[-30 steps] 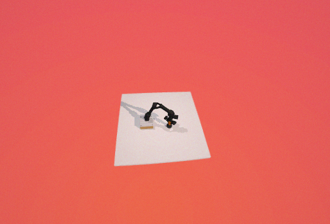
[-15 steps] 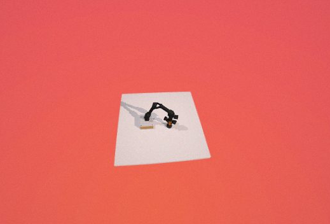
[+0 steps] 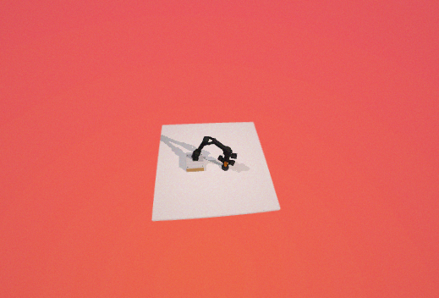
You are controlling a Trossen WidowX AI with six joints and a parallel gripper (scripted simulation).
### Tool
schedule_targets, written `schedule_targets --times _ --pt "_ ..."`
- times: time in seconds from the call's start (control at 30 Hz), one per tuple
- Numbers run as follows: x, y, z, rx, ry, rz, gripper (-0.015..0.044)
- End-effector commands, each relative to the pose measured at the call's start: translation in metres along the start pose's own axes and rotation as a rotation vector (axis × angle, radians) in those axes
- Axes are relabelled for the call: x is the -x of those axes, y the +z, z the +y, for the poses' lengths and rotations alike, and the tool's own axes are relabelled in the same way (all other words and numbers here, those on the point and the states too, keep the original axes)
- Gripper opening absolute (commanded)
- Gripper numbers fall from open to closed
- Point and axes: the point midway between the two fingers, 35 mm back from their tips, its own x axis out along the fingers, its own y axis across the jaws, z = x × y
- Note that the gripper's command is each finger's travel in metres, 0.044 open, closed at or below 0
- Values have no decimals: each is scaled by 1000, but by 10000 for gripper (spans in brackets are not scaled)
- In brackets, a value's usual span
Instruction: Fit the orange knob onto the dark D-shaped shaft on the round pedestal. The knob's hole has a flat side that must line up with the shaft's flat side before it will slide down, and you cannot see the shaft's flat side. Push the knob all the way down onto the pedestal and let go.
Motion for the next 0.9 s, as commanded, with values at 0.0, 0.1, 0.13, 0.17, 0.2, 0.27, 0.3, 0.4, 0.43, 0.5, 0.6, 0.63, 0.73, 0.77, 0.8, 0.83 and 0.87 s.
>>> schedule_targets --times 0.0,0.1,0.13,0.17,0.2,0.27,0.3,0.4,0.43,0.5,0.6,0.63,0.73,0.77,0.8,0.83,0.87 --pt "-3 0 0 1 -1 1 0" --pt "-6 -1 1 0 -1 1 0" --pt "-7 -1 1 0 -1 1 0" --pt "-8 -1 1 0 -1 1 0" --pt "-8 -1 1 0 -1 1 0" --pt "-10 -1 1 0 -1 1 0" --pt "-11 -1 1 0 -1 1 0" --pt "-13 -1 2 0 -1 1 0" --pt "-14 -1 2 0 -1 1 0" --pt "-15 -1 2 0 -1 1 0" --pt "-15 -1 2 0 -1 1 0" --pt "-14 0 1 -1 -6 -1 0" --pt "-14 0 1 -1 -6 -1 0" --pt "-14 0 1 -1 -6 -1 0" --pt "-14 0 1 -1 -6 -1 0" --pt "-14 0 1 -1 -6 -1 0" --pt "-14 0 1 -1 -6 -1 26"
